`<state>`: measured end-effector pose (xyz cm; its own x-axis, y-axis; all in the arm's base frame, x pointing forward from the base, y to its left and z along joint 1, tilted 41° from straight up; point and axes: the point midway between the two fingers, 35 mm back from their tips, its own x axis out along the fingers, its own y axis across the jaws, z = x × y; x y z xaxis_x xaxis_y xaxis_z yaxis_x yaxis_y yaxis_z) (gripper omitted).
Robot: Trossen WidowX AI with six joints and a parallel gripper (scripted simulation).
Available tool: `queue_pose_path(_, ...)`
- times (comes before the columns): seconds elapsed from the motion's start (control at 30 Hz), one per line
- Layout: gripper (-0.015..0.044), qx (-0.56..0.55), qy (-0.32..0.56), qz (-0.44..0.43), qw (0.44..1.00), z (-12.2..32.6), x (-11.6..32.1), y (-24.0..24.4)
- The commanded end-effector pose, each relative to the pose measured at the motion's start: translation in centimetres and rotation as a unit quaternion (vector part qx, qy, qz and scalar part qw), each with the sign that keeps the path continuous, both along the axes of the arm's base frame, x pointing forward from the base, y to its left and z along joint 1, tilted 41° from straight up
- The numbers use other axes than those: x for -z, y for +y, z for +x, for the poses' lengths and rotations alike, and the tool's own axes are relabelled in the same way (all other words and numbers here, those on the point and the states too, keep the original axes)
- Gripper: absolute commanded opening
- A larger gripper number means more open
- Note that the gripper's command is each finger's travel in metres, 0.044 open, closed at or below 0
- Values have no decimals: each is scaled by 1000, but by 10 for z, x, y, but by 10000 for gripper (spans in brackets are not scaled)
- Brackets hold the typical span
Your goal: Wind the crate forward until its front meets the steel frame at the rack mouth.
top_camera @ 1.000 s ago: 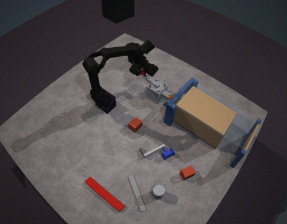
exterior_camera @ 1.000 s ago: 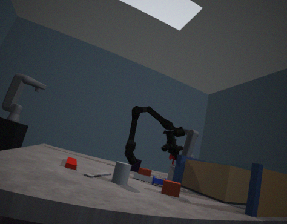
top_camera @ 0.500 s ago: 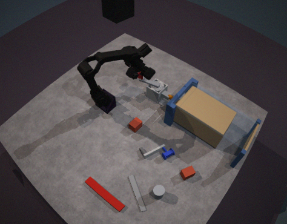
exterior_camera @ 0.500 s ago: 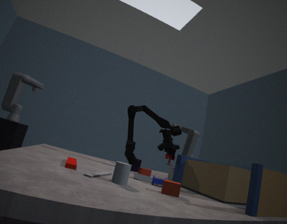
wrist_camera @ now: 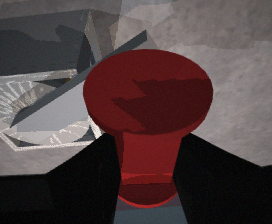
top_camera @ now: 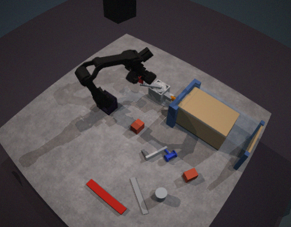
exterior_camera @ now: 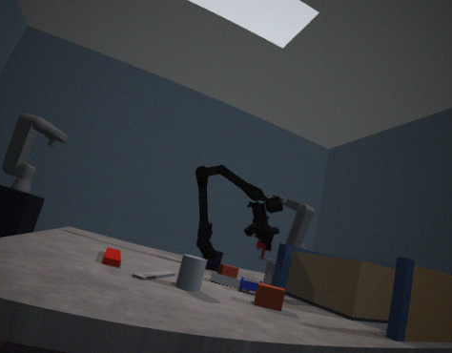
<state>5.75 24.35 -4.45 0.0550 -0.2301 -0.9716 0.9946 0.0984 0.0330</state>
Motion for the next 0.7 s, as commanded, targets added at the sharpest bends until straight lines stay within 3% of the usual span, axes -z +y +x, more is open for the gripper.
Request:
queue_pose_path(0.0,0,-1,-10,-15,1000,10,-5,-13)
queue_pose_path(0.67,0,-1,-11,-15,1000,35,-18,-25)
